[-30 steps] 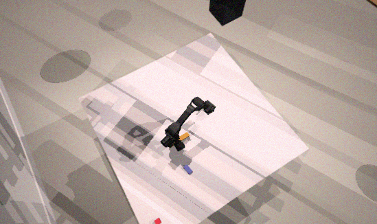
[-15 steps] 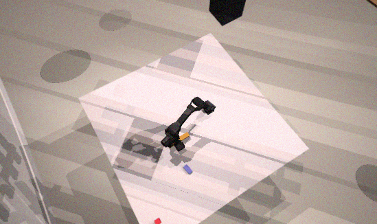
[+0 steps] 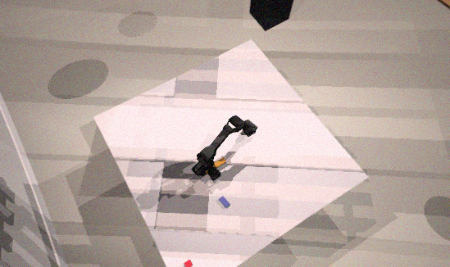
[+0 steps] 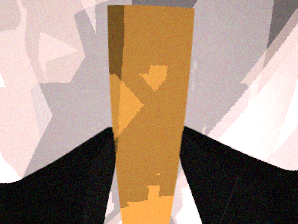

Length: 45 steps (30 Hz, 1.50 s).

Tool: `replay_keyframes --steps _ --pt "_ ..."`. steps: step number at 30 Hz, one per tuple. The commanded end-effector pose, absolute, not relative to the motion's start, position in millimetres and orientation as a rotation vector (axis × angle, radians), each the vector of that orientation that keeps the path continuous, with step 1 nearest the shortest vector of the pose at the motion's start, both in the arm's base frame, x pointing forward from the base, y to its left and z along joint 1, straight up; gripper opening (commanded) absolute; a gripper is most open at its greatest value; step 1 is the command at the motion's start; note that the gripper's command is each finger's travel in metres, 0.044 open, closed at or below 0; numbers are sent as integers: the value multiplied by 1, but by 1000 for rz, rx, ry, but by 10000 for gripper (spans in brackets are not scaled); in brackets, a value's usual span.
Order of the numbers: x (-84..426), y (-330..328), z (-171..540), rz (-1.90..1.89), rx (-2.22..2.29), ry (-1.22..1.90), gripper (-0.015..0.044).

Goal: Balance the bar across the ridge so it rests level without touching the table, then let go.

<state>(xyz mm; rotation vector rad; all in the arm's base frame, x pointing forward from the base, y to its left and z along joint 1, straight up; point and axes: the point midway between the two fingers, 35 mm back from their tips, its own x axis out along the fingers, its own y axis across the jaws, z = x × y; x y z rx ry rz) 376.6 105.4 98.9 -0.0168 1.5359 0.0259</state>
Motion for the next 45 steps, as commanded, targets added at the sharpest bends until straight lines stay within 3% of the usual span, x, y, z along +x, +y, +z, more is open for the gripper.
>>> replay_keyframes --steps 1,45 --pt "377 106 98 26 -11 1536 0" --pt "377 106 94 26 -11 1536 0"
